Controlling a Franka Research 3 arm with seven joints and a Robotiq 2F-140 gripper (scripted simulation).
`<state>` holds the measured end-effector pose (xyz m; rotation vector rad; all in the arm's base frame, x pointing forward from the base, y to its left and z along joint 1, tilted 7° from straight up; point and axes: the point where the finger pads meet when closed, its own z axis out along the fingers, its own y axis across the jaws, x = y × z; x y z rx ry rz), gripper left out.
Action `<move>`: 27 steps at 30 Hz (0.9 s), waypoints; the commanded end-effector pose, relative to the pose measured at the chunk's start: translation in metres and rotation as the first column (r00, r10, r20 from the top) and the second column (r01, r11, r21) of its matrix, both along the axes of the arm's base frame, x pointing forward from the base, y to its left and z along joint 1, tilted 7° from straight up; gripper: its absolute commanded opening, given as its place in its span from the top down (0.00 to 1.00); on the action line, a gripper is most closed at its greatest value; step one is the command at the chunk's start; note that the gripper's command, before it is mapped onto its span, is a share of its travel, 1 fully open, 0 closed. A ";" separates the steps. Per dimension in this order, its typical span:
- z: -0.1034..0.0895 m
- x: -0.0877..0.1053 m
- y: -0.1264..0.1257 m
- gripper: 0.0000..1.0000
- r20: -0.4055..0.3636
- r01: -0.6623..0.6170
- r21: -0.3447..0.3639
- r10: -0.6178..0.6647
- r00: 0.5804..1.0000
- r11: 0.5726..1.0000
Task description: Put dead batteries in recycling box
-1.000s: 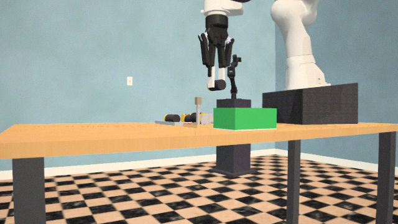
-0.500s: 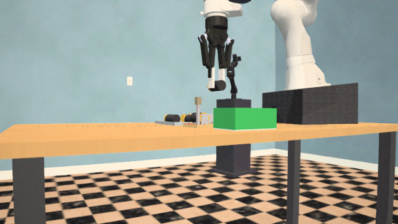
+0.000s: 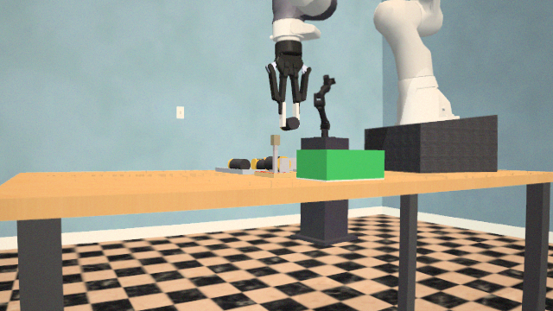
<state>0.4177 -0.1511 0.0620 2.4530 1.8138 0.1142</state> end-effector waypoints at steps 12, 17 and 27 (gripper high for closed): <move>0.002 -0.001 -0.010 0.84 -0.004 -0.172 -0.037 0.172 0.985 0.984; 0.002 -0.001 -0.010 0.84 -0.007 -0.219 -0.043 0.218 0.976 0.975; 0.002 -0.001 -0.010 0.84 -0.007 -0.219 -0.043 0.219 0.976 0.975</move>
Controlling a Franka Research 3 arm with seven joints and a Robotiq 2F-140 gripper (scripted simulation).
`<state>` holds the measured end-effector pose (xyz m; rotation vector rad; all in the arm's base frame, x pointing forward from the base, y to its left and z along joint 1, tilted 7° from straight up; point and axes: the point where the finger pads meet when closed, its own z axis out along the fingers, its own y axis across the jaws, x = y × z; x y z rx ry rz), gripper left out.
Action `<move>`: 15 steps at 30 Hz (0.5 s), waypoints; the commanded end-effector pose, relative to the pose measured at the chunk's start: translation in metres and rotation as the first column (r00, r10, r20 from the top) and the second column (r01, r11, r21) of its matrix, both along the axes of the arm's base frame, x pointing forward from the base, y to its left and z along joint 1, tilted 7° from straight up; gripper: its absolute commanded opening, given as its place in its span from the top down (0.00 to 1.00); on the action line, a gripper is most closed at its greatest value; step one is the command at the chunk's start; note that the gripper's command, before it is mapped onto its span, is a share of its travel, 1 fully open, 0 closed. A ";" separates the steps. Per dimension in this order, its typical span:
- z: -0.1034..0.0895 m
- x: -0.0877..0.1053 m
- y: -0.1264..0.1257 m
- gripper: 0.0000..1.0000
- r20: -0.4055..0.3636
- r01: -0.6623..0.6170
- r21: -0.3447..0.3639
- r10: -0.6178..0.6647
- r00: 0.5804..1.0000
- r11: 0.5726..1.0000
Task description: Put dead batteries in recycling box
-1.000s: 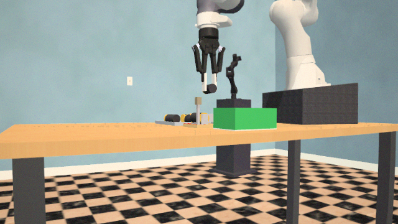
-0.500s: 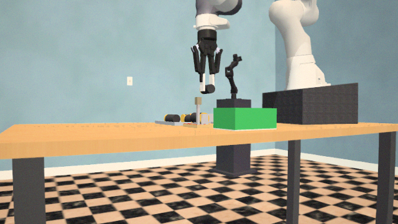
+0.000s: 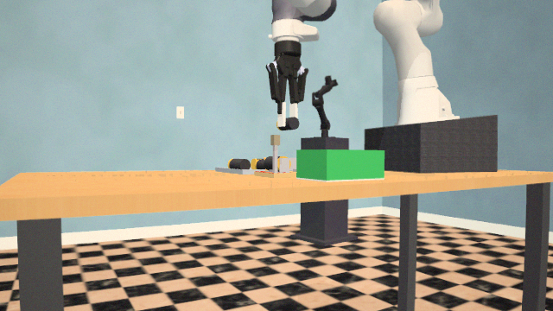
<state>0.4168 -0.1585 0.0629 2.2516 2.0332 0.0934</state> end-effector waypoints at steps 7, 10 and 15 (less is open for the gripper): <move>-0.022 0.003 -0.003 0.84 0.000 -0.027 -0.010 0.027 1.000 1.000; -0.039 0.005 -0.004 0.84 0.000 -0.027 -0.010 0.027 1.000 1.000; -0.054 0.007 -0.005 0.84 0.000 -0.027 -0.010 0.027 1.000 1.000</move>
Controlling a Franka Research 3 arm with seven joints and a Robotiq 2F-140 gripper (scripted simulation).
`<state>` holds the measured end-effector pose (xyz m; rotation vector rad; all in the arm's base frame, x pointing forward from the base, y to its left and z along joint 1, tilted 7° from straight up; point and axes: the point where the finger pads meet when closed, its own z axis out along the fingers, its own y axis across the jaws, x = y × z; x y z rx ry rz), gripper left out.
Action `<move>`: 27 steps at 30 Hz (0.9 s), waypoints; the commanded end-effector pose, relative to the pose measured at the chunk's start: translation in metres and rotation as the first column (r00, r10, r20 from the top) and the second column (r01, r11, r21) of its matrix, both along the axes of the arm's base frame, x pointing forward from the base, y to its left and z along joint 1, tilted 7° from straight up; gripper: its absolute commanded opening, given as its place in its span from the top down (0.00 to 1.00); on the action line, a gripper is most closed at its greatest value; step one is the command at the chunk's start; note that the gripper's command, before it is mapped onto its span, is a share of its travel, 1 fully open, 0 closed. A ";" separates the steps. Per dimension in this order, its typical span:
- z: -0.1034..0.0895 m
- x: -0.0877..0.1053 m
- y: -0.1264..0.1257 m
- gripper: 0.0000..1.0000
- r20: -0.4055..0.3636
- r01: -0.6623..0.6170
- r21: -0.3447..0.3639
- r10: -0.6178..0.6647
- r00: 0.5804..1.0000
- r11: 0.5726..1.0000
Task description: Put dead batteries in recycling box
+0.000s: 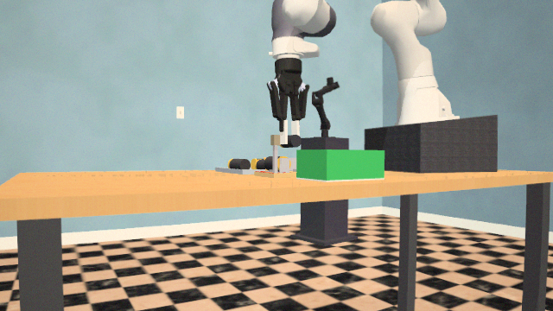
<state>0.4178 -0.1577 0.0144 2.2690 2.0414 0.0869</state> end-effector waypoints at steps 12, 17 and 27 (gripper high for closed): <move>-0.020 0.007 -0.006 0.84 0.016 -0.030 -0.021 0.031 0.999 0.999; -0.020 0.007 -0.006 0.84 0.016 -0.030 -0.021 0.031 0.999 0.999; -0.020 0.007 -0.006 0.84 0.016 -0.030 -0.021 0.031 0.999 0.999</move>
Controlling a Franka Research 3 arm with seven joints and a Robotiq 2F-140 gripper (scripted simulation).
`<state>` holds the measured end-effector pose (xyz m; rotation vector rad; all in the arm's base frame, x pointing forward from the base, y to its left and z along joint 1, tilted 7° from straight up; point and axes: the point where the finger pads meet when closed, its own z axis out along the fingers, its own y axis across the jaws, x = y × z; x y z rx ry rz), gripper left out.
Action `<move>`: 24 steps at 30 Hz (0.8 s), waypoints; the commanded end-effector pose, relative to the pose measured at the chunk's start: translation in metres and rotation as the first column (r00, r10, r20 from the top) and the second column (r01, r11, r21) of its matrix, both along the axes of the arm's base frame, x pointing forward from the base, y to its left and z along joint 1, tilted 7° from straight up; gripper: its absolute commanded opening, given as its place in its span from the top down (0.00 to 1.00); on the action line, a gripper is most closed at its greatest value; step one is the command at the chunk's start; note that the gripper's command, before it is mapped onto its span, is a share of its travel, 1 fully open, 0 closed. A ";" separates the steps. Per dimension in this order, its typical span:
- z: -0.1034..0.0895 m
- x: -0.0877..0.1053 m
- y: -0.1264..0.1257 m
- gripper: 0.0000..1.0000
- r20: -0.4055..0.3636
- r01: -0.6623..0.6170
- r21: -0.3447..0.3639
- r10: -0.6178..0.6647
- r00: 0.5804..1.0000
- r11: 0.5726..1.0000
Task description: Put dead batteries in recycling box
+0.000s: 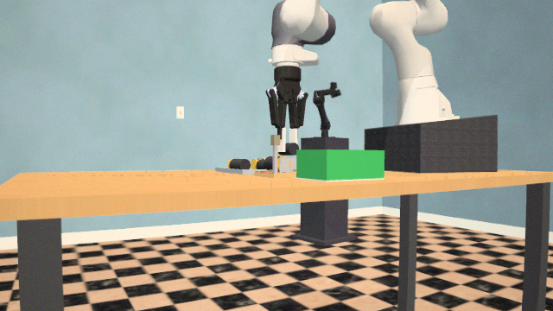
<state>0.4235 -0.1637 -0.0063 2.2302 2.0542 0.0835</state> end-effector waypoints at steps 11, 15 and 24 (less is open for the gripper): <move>0.001 0.002 0.000 0.84 0.004 -0.008 -0.003 0.008 1.000 1.000; 0.001 0.002 0.000 0.84 0.004 -0.008 -0.003 0.008 1.000 1.000; 0.001 0.002 0.000 0.84 0.006 0.045 0.003 -0.045 0.999 0.999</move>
